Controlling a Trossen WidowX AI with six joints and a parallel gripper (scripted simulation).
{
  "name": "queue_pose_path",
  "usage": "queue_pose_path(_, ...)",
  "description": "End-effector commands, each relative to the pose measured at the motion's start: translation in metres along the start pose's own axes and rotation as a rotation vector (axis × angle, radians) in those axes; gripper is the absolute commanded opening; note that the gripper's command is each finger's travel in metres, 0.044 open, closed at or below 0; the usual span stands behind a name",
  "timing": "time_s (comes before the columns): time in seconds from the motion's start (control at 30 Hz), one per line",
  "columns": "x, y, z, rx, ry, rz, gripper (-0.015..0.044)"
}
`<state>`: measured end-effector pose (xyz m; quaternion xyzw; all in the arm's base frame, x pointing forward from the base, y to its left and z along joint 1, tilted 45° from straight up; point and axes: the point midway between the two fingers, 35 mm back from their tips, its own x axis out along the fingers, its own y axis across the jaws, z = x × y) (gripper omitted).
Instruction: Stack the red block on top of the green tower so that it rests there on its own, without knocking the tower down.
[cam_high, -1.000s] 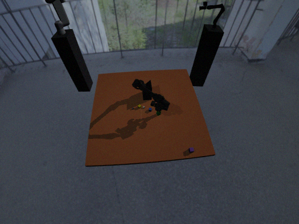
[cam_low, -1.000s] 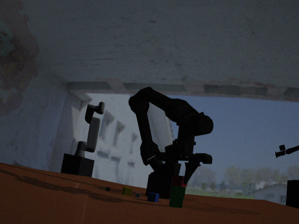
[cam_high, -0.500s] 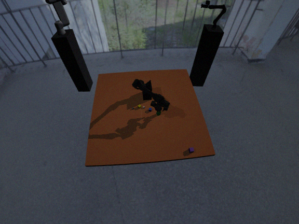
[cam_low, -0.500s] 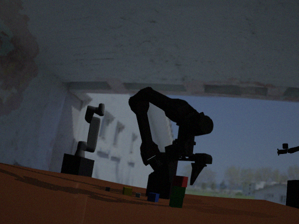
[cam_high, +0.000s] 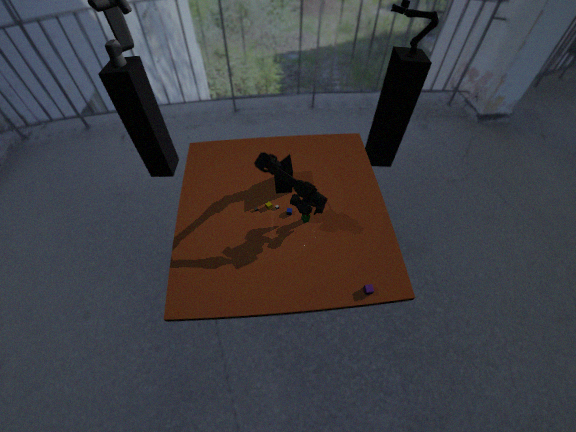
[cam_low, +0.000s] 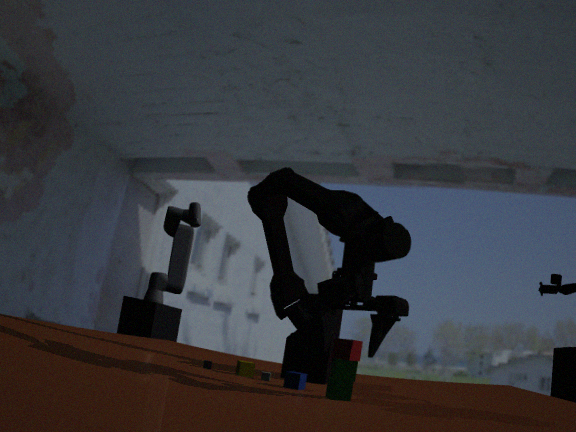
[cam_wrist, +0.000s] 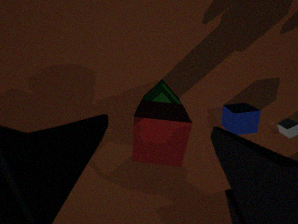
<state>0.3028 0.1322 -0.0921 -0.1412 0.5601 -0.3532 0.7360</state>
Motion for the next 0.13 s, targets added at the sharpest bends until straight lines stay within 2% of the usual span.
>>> queue_pose_path(0.0,0.0002,0.0001,-0.0001,0.001,0.000,0.000,0.0440)
queue_pose_path(0.1,0.0002,0.0001,-0.0001,0.001,0.000,0.000,0.0440)
